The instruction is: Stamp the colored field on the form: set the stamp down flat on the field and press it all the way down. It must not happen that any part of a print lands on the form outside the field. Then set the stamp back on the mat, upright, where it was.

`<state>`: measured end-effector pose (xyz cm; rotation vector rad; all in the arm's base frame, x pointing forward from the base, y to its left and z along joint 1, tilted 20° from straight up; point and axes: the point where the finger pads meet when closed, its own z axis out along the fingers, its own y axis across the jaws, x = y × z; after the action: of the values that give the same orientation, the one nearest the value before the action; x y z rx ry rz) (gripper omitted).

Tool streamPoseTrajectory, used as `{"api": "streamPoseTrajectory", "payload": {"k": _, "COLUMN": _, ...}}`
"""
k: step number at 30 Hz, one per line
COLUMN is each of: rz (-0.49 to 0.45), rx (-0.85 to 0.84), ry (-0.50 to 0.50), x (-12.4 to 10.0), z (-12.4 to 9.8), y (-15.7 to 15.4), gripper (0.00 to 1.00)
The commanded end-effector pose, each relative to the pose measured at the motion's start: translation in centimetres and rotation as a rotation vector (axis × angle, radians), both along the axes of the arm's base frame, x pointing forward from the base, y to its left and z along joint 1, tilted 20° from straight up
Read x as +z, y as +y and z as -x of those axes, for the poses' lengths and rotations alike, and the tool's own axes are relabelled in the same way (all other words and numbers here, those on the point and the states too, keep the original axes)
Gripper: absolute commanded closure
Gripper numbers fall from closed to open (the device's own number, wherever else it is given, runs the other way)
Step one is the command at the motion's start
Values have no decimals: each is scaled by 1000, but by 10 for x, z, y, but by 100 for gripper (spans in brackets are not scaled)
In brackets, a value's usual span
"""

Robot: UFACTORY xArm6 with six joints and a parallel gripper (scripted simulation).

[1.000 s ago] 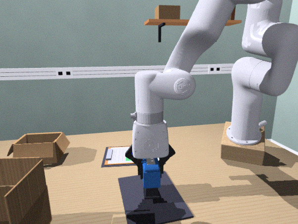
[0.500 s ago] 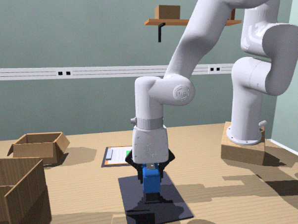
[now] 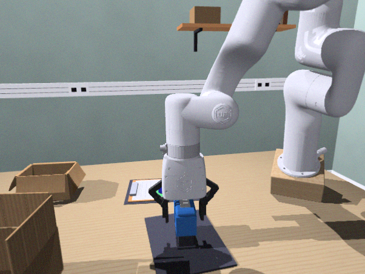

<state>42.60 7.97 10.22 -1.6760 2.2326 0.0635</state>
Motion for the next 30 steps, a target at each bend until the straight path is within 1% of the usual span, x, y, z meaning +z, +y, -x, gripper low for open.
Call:
{"api": "streamPoseTrajectory", "payload": {"k": 1, "rz": 0, "rx": 0, "ry": -3, "x": 1, "z": -1, "y": 0, "gripper": 10}}
{"api": "streamPoseTrajectory", "payload": {"k": 27, "rz": 0, "rx": 0, "ry": -3, "x": 1, "z": -1, "y": 0, "gripper": 10}}
{"api": "streamPoseTrajectory", "payload": {"k": 30, "rz": 0, "rx": 0, "ry": -3, "x": 7, "z": 0, "y": -1, "gripper": 10}}
